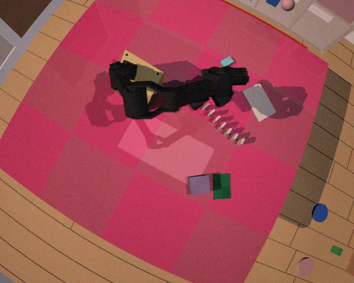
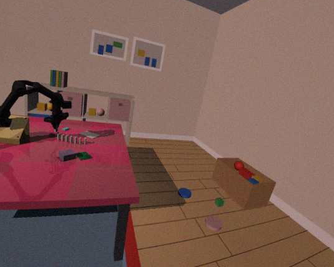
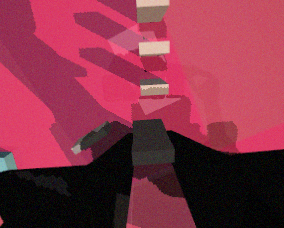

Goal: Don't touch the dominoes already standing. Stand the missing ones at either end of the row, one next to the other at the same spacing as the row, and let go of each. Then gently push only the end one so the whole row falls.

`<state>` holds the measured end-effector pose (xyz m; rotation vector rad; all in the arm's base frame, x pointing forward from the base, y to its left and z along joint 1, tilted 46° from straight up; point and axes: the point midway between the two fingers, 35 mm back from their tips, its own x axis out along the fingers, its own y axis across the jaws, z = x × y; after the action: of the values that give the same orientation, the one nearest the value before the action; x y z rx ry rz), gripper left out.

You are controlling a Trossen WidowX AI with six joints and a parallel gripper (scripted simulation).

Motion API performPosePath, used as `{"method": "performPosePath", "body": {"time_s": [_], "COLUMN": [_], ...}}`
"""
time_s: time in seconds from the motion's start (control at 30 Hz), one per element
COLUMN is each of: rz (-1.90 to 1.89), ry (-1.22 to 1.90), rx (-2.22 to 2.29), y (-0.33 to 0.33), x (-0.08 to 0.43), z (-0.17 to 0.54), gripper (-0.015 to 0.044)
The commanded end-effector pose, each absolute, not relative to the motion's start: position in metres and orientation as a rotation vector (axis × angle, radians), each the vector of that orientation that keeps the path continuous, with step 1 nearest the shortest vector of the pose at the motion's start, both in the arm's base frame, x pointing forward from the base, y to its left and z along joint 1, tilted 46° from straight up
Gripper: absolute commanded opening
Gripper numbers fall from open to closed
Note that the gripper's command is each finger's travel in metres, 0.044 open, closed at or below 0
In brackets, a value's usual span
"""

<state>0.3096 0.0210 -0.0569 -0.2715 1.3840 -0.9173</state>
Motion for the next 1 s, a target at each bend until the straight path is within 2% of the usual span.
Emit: {"method": "performPosePath", "body": {"time_s": [0.0,0.2,0.63,0.97], "rz": [-0.925,-0.937,-0.937,-0.937], "ry": [1.385,1.38,1.38,1.38], "rx": [-0.283,-0.287,-0.287,-0.287], "y": [0.002,-0.021,-0.022,-0.022], "x": [0.305,0.297,0.297,0.297], "z": [-0.072,-0.091,-0.091,-0.091], "gripper": [0.0107,0.0107,0.0107,0.037]}}
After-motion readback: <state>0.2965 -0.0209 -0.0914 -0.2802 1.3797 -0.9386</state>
